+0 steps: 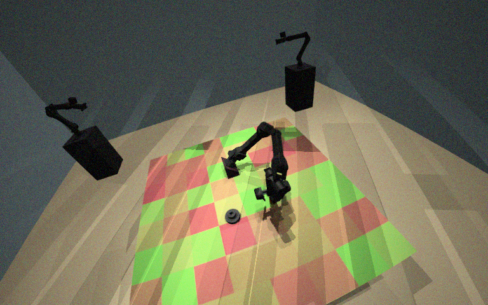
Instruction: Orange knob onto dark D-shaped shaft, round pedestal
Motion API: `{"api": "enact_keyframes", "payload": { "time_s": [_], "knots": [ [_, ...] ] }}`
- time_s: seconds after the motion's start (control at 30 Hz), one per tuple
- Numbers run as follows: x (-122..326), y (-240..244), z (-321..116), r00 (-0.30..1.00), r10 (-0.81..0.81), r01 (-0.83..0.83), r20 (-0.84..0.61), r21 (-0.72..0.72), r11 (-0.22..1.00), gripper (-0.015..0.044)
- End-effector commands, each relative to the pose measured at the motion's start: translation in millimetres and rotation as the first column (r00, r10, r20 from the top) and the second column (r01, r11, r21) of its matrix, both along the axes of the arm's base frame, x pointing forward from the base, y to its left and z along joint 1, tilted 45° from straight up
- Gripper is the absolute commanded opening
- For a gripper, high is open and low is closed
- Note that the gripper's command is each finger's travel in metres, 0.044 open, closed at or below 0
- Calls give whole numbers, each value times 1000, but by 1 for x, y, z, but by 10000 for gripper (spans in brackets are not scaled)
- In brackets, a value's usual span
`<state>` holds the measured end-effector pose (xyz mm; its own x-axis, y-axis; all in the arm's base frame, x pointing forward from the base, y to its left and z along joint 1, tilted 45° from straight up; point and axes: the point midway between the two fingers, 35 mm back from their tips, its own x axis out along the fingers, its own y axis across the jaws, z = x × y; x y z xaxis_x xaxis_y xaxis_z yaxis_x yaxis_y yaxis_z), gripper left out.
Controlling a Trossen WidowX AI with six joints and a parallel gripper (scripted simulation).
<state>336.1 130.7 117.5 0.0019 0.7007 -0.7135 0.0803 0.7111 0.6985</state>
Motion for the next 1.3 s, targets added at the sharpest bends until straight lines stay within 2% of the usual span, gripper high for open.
{"api": "enact_keyframes", "payload": {
  "time_s": [0.0,0.43,0.77,1.0,1.17,1.27],
  "knots": [
    [-1,5,-6,1000,-4,4,-6,-1,1000,440],
    [-2,18,-18,1000,-4,4,-6,4,1000,440],
    [-2,18,-18,1000,-4,4,-6,4,1000,177],
    [-2,18,-18,1000,-4,4,-6,4,1000,131],
    [1,6,-10,1000,-5,5,-5,-2,1000,0],
    [4,-8,1,1000,-5,5,-5,-7,1000,0]
  ]
}}
